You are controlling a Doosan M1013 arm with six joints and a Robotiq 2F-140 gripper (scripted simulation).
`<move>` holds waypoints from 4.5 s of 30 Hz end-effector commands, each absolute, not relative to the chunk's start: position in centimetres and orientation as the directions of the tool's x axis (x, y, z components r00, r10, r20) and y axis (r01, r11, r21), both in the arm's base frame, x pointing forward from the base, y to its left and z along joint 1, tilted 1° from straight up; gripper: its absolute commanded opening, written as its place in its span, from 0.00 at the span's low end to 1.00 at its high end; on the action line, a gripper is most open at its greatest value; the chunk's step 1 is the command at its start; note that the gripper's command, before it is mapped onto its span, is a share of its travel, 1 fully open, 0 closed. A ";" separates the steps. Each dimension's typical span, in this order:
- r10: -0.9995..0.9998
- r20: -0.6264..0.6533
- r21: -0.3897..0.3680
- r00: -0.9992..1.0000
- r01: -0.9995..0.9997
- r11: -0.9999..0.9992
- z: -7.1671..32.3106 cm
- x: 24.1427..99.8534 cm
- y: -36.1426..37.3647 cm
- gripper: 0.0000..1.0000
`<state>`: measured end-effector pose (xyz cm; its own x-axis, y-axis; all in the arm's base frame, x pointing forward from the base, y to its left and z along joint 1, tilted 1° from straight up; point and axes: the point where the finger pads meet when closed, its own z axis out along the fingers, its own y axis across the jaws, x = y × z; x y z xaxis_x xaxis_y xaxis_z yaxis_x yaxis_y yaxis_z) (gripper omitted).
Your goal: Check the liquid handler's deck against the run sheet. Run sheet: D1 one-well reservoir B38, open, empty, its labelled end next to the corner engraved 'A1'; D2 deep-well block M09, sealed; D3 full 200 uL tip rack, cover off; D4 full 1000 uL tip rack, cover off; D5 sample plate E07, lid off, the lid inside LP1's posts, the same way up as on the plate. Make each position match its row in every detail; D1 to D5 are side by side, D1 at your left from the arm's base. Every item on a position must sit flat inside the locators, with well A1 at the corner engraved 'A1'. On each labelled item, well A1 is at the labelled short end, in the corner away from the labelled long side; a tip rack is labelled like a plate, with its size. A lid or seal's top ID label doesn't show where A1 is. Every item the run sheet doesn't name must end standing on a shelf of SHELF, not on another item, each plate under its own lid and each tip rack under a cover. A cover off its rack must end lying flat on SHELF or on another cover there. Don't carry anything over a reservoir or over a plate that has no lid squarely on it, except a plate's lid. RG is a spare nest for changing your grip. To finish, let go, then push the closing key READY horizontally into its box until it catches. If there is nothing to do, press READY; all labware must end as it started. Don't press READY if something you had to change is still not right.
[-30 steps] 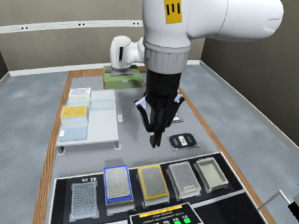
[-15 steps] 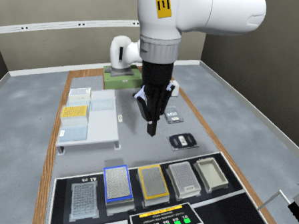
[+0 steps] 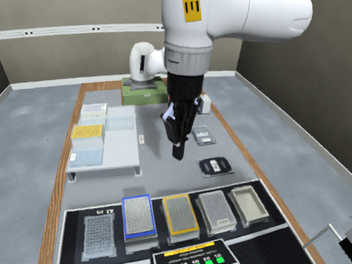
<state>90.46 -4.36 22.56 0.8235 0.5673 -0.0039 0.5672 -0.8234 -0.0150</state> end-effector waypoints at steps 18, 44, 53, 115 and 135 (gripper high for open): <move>0.815 0.008 -0.010 0.580 0.815 -0.580 22.6 84.9 -4.4 0.10; 0.984 0.011 -0.007 0.177 0.984 -0.177 22.5 82.2 -4.2 0.10; 0.999 0.012 -0.005 0.044 0.999 -0.044 22.5 82.3 -2.8 0.10; 0.999 0.013 -0.009 0.053 0.999 -0.053 22.7 82.8 5.7 0.10; 0.999 0.013 -0.010 0.051 0.999 -0.051 22.8 83.0 11.1 0.10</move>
<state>82.93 10.65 22.59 0.0508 0.9987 0.0093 0.9987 -0.0507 -0.0073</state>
